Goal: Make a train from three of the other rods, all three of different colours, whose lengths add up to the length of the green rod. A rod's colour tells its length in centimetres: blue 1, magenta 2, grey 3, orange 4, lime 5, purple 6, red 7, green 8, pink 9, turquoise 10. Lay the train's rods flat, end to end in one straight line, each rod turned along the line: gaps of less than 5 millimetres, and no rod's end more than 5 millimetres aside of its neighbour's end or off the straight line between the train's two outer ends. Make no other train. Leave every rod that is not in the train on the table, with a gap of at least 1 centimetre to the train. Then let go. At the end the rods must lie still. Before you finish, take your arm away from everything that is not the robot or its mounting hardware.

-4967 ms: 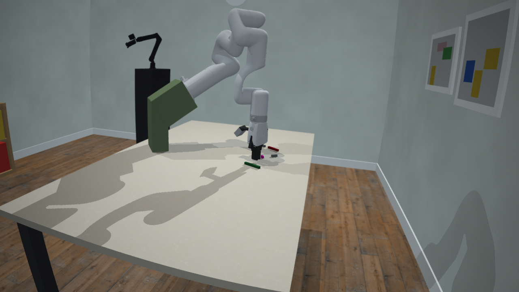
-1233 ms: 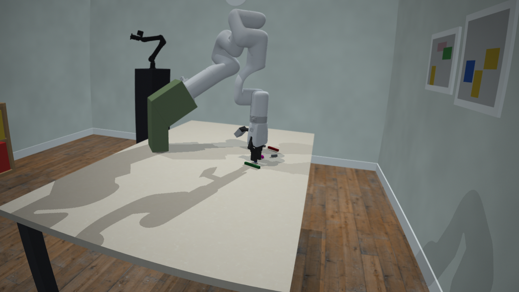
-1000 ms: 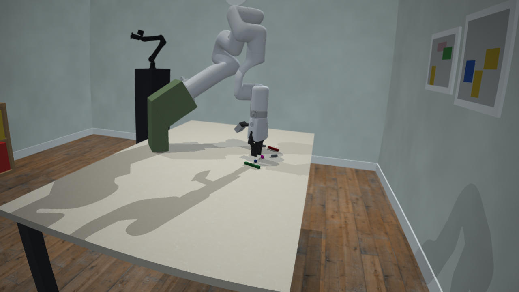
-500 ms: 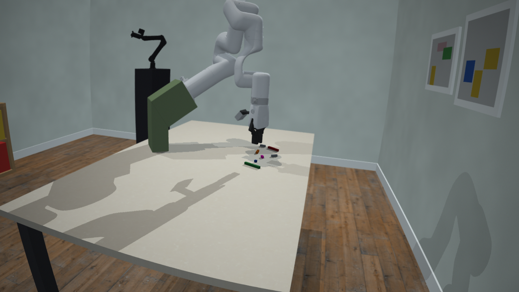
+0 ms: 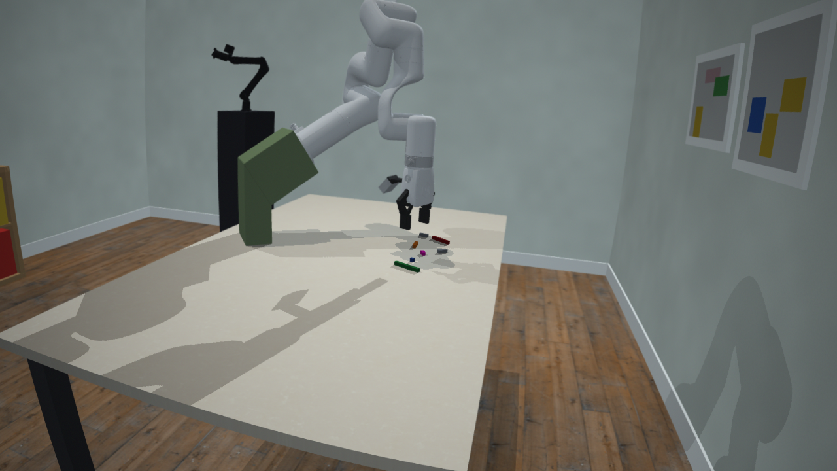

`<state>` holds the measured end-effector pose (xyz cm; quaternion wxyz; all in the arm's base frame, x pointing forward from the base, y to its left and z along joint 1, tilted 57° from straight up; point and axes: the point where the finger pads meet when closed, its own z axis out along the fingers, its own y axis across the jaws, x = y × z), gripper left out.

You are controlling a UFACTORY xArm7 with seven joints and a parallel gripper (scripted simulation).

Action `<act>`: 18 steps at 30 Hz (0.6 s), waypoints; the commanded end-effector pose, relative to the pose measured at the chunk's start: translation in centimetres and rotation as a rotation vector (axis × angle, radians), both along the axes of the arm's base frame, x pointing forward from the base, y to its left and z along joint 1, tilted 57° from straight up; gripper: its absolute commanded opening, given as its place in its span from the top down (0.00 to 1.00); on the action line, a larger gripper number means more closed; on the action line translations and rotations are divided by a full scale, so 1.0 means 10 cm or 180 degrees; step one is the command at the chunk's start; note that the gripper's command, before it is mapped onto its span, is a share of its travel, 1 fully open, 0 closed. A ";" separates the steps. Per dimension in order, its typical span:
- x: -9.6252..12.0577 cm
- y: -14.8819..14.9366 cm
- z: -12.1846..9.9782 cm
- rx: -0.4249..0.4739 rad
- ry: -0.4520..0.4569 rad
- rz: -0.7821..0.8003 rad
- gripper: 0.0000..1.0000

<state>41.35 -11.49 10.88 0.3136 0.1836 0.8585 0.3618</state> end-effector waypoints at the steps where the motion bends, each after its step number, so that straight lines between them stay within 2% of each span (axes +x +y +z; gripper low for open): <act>1: 0.00 -0.02 0.00 -0.0003 -0.0002 -0.0009 0.00; 8: 0.01 -0.01 0.01 -0.0030 -0.0019 0.0012 0.00; 10: 0.09 0.10 0.15 -0.0381 -0.0252 0.0286 0.00; 12: 0.11 0.13 0.18 -0.0463 -0.0308 0.0350 0.00; 17: 0.21 0.27 0.35 -0.0875 -0.0599 0.0678 0.00; 18: 0.21 0.27 0.35 -0.0875 -0.0599 0.0678 0.00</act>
